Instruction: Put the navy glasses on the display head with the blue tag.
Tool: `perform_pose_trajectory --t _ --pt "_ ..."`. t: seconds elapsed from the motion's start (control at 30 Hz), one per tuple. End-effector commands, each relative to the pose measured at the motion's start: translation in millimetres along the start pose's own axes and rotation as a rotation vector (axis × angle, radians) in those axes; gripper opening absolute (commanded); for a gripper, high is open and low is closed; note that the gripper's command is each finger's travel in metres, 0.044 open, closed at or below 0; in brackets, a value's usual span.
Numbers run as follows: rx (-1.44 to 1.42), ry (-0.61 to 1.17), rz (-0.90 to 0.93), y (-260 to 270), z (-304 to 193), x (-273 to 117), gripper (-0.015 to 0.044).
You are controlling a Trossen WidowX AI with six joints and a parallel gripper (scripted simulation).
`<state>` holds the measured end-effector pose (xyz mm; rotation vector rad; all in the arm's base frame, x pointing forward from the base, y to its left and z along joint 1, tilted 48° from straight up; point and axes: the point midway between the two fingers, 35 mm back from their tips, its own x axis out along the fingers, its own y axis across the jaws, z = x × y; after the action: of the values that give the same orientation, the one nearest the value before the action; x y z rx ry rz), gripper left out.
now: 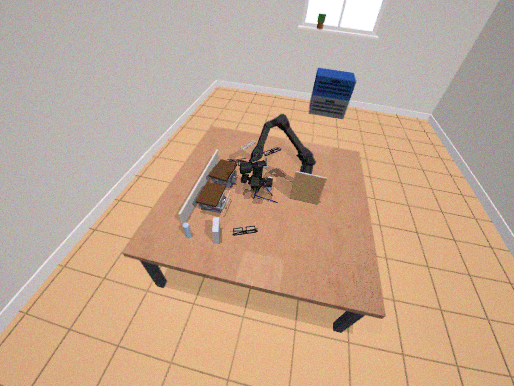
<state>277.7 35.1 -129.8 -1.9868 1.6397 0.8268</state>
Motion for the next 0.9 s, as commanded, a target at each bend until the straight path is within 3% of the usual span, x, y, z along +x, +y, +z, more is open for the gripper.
perform_pose_trajectory --t 0.0,0.87 --pt "-0.006 0.005 0.001 0 -1 9 0.0120" --pt "-0.006 0.009 0.002 2 -2 34 0.0120"
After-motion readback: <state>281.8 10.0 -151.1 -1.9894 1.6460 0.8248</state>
